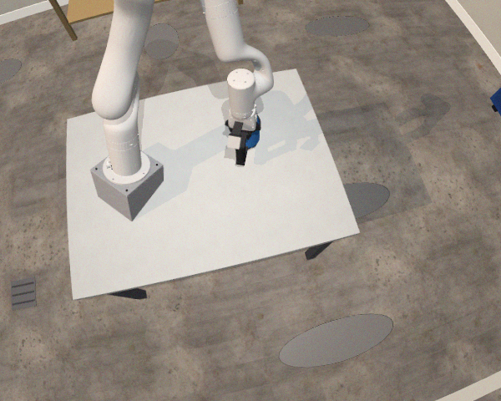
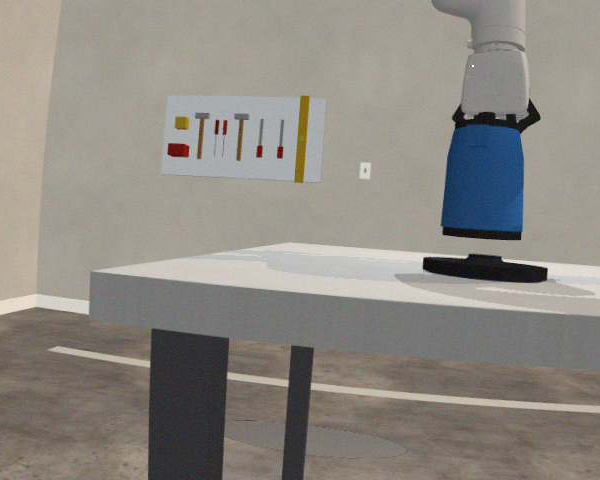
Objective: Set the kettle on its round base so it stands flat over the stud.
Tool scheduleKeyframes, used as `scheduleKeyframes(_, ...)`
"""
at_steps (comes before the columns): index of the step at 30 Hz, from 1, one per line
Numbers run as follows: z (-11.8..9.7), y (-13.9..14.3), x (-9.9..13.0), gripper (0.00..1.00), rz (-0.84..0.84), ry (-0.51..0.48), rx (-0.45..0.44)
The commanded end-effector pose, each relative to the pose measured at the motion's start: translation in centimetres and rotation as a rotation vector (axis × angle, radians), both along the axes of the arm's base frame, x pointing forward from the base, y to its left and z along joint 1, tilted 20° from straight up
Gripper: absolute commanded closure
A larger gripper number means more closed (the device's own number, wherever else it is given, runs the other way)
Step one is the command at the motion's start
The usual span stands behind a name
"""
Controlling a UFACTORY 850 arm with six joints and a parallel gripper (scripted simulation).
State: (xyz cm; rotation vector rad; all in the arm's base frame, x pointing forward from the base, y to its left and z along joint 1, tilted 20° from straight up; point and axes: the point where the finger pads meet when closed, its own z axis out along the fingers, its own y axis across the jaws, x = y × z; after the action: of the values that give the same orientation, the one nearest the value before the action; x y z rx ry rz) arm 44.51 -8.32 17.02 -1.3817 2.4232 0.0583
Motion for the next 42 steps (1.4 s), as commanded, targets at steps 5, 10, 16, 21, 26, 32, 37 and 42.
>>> scheduleKeyframes(5, 0.9, 2.8, 0.8, 1.00, 0.000, 0.002, -0.002)
scheduleKeyframes(10, 1.1, 3.5, 0.9, 1.00, 0.000, 0.002, -0.002)
scheduleKeyframes(16, 1.5, 4.9, 1.3, 1.00, 0.000, 0.002, -0.002)
scheduleKeyframes(21, 1.8, 5.9, 1.5, 1.00, 0.000, 0.002, -0.002)
scheduleKeyframes(26, 2.0, 6.6, 1.7, 1.00, 0.000, 0.002, -0.002)
scheduleKeyframes(32, 2.2, 7.4, 1.9, 1.00, 0.000, 0.002, -0.002)
scheduleKeyframes(37, 2.4, 8.0, 2.0, 1.00, 0.000, 0.002, -0.002)
scheduleKeyframes(42, 2.5, 8.4, 2.1, 1.00, 0.000, 0.002, -0.002)
